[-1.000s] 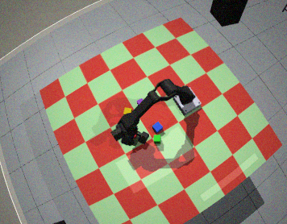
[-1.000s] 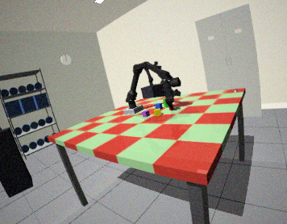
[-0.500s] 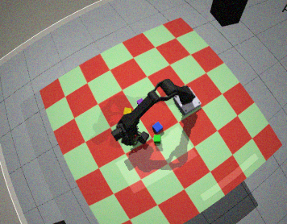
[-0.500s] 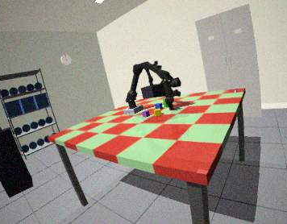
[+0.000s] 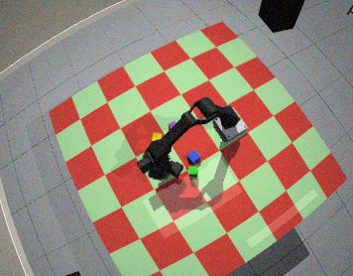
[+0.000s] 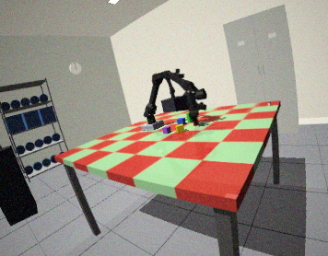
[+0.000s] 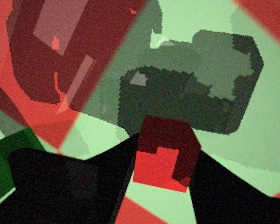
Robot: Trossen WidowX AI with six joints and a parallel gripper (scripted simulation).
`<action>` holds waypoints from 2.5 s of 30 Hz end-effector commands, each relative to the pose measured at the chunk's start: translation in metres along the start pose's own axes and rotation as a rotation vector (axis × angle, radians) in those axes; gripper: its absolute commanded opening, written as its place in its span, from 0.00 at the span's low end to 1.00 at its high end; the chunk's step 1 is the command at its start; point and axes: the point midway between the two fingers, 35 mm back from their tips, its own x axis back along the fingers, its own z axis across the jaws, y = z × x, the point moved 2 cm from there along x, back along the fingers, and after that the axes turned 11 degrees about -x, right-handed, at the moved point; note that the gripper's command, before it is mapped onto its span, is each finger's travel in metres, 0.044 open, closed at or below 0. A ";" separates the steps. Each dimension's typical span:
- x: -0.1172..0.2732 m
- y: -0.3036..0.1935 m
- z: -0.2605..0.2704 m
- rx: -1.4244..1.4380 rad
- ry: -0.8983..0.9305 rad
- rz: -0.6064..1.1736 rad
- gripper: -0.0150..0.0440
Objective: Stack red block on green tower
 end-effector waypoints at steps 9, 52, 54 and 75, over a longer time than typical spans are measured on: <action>0.041 0.000 0.000 0.001 -0.003 0.000 0.25; 0.120 -0.028 0.071 0.001 0.002 0.001 0.25; 0.119 -0.034 0.082 0.001 0.003 0.001 0.25; 0.096 -0.064 0.126 0.002 0.007 0.004 0.25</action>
